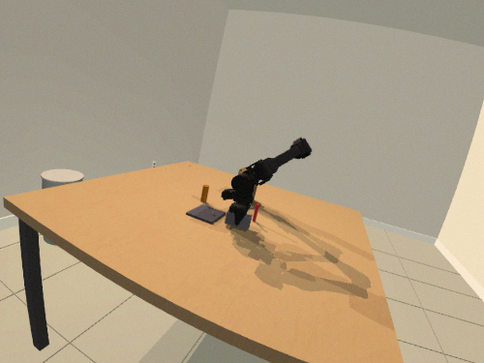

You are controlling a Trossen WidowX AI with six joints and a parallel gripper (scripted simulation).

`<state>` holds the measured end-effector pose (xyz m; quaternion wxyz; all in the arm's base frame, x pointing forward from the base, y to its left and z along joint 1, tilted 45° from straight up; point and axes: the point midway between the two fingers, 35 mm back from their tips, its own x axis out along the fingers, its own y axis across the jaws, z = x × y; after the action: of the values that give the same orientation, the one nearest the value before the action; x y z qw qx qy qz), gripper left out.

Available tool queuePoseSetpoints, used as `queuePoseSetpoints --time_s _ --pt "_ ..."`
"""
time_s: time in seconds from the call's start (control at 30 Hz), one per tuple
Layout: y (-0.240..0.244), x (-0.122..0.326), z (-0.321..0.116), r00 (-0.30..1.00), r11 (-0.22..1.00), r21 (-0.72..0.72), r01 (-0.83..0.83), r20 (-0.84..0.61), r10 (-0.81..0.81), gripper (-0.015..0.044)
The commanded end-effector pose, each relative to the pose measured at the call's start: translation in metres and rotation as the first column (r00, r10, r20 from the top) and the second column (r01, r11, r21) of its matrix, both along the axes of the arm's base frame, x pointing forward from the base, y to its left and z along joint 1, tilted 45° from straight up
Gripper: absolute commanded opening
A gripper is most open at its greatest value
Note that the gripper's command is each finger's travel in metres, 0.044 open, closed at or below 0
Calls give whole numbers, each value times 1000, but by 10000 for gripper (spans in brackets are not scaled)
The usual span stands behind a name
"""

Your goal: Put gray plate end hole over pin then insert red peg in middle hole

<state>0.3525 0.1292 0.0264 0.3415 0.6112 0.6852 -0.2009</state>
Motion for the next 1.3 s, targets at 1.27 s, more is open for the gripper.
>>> queuePoseSetpoints --time_s 1.27 --pt "-85 7 90 999 1000 8 25 -37 -24 0"
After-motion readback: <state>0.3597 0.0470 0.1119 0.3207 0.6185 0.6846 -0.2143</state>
